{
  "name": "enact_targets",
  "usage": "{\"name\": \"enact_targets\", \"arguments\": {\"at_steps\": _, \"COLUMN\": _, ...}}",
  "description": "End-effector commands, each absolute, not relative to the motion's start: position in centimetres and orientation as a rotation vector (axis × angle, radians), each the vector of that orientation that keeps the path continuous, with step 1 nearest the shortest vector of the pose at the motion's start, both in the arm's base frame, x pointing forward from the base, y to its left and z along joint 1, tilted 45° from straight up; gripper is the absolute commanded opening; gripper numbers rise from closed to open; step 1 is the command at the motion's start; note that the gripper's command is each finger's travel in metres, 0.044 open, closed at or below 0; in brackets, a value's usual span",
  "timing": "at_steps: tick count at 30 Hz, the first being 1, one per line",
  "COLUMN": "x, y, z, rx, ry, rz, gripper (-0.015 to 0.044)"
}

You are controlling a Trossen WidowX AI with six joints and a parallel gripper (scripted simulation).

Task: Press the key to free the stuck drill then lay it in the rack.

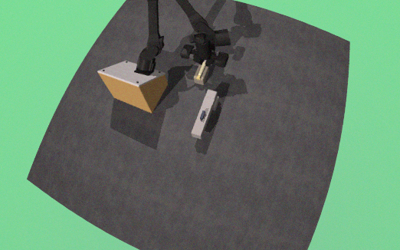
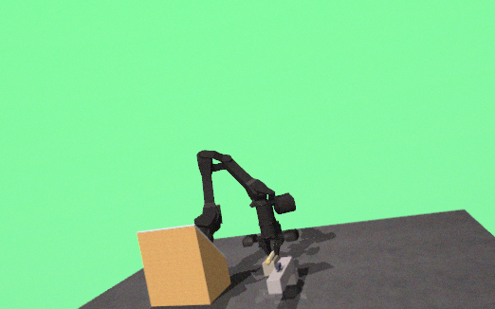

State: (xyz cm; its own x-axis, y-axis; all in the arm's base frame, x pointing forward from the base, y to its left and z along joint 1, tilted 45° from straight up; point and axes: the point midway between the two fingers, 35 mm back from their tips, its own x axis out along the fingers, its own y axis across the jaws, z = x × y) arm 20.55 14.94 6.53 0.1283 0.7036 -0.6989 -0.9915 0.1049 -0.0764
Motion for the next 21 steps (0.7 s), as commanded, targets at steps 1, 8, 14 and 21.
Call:
{"name": "enact_targets", "arguments": {"at_steps": 1, "x": 20.61, "y": 15.15, "z": 6.08, "rx": -0.623, "ry": 0.582, "rz": 1.350, "gripper": 0.0000}}
{"name": "enact_targets", "arguments": {"at_steps": 8, "x": 20.72, "y": 15.51, "z": 5.50, "rx": -0.623, "ry": 0.582, "rz": 1.350, "gripper": 0.0000}}
{"name": "enact_targets", "arguments": {"at_steps": 14, "x": 20.69, "y": 15.48, "z": 5.35, "rx": -0.623, "ry": 0.582, "rz": 1.350, "gripper": 0.0000}}
{"name": "enact_targets", "arguments": {"at_steps": 21, "x": 20.67, "y": 15.41, "z": 5.31, "rx": -0.623, "ry": 0.582, "rz": 1.350, "gripper": 0.0000}}
